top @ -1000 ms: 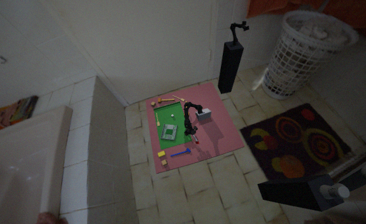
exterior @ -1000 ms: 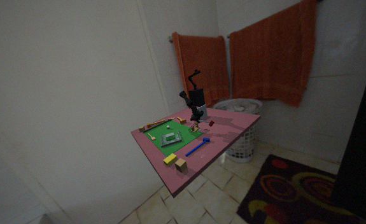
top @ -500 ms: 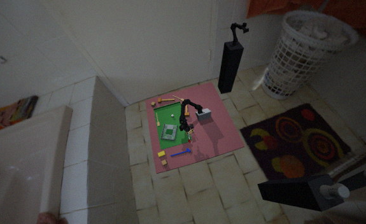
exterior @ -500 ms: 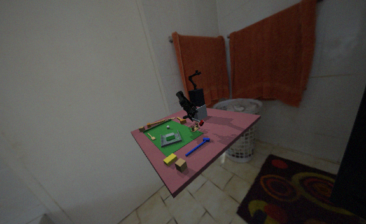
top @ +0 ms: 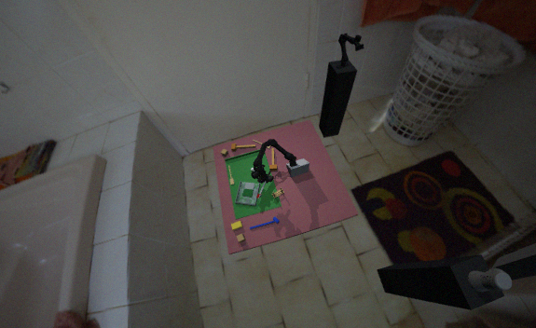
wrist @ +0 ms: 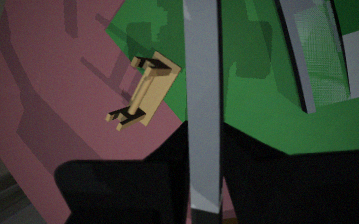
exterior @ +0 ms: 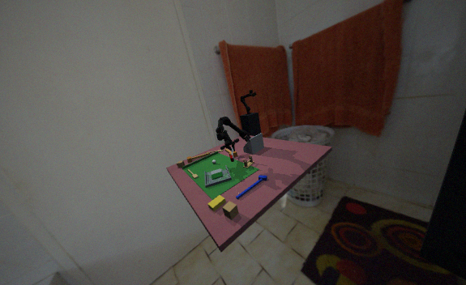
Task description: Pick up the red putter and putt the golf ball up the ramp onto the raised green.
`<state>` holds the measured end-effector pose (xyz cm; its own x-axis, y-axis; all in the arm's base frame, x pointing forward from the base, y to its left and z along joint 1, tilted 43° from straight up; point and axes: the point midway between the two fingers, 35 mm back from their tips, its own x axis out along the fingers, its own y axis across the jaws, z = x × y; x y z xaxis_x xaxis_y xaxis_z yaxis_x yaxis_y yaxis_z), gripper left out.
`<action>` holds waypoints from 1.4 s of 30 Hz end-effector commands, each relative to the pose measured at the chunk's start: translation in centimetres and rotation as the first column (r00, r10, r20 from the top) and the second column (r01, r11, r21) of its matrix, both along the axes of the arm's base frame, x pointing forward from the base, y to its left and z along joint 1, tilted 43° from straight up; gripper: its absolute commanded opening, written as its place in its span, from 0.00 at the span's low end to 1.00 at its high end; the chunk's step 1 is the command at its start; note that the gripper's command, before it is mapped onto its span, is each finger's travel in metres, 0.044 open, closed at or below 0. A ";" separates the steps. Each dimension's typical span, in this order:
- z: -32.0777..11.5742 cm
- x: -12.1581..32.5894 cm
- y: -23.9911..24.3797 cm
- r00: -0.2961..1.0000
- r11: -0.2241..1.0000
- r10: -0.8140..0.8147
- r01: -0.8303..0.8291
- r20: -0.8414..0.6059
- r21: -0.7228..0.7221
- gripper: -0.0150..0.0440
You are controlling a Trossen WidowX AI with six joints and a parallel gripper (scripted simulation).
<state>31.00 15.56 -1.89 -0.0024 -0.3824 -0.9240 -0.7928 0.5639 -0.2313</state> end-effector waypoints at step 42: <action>16.4 -1.1 -21.1 0.180 0.291 -0.926 0.900 0.332 0.324 0.25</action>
